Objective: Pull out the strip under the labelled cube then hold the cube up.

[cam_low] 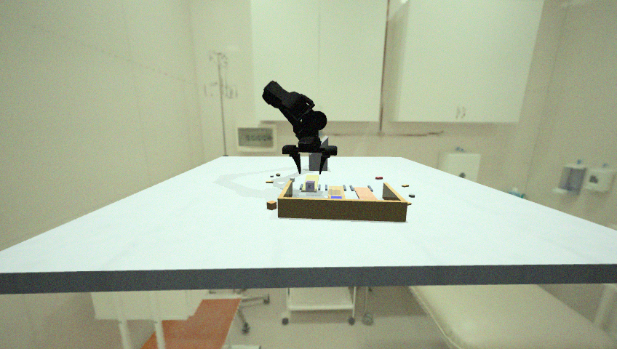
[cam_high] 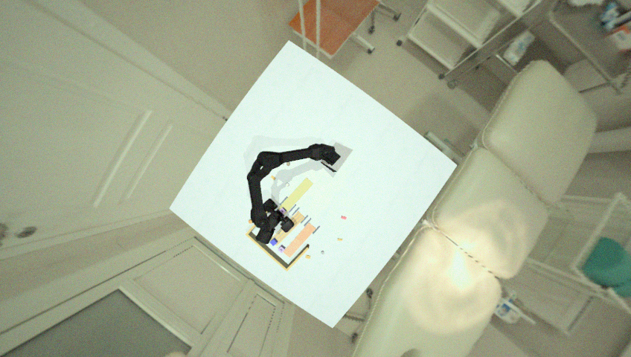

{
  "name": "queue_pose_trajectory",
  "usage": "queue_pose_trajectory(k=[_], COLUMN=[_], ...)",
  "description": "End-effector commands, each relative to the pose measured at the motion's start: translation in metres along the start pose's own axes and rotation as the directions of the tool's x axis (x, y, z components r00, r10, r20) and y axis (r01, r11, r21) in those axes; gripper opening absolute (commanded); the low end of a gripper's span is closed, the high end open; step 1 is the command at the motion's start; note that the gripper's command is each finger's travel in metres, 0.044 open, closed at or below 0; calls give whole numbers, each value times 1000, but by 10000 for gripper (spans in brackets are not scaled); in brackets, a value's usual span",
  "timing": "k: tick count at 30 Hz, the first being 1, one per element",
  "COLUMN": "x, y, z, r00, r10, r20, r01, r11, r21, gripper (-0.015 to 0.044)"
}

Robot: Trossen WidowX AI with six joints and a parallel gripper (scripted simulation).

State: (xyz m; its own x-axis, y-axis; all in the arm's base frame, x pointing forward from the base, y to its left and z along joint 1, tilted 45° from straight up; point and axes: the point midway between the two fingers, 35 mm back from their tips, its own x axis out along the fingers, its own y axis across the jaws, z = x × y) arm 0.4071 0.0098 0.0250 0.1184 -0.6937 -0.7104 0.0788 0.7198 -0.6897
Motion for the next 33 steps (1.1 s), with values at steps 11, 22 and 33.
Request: queue_pose_trajectory(k=[11, 22, 33], x=[23, 41, 49], y=[1, 1, 0], z=[3, 3, 3], r00=[1000, 1000, 1000], r10=[-3, -4, -2], r20=[2, 2, 1], r01=[3, 4, 2], r11=[1000, 1000, 1000], r21=[-3, -3, 4], gripper=[250, 250, 224])
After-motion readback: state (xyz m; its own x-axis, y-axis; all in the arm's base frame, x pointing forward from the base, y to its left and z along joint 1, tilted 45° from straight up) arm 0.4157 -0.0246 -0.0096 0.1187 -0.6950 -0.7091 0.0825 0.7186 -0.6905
